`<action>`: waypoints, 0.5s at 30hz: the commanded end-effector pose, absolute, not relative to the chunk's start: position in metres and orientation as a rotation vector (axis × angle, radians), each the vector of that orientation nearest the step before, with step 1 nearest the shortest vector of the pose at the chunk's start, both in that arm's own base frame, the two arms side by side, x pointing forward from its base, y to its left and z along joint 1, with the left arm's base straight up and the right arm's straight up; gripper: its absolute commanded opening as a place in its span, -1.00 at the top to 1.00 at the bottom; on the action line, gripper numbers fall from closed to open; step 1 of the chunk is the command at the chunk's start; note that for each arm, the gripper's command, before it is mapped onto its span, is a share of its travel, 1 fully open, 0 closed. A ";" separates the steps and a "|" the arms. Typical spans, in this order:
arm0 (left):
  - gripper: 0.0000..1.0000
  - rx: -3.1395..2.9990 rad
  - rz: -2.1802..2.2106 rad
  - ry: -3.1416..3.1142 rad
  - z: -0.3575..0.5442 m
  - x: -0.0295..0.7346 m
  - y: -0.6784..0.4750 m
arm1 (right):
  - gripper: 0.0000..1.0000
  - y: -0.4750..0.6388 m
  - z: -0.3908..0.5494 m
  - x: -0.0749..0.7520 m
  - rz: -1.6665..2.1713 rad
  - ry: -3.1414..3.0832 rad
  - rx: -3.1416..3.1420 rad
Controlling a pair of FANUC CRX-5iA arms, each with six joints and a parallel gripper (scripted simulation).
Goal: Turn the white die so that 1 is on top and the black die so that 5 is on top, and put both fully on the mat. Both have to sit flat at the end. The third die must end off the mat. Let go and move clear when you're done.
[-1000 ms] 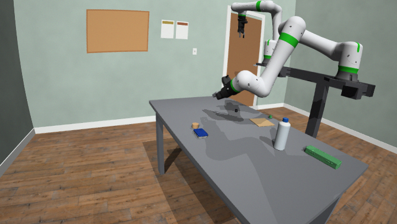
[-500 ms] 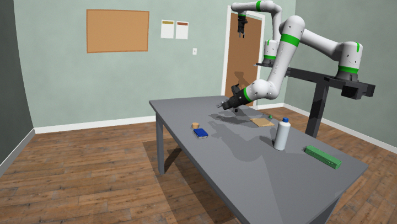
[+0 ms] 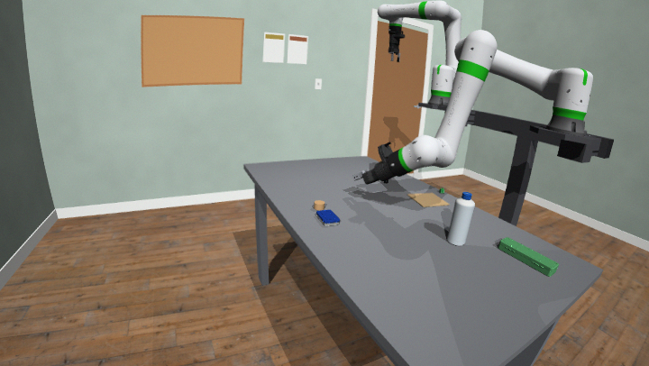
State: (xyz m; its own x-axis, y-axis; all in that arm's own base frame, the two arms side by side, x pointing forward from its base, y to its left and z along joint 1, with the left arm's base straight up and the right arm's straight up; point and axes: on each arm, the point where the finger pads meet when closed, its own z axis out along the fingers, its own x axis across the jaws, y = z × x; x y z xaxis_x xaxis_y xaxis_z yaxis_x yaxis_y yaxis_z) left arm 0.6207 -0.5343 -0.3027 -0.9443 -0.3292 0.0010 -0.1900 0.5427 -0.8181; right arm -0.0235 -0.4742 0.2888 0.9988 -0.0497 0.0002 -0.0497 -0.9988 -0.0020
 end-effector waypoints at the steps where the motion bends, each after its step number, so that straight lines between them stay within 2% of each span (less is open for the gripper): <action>1: 0.19 -0.444 -1.364 2.620 -0.313 0.622 -0.535 | -1.00 -0.474 0.290 -0.024 0.000 0.078 -3.141; 15: 0.19 -0.444 -1.364 2.620 -0.352 0.622 -0.535 | -1.00 -0.474 0.290 -0.024 0.000 0.078 -3.141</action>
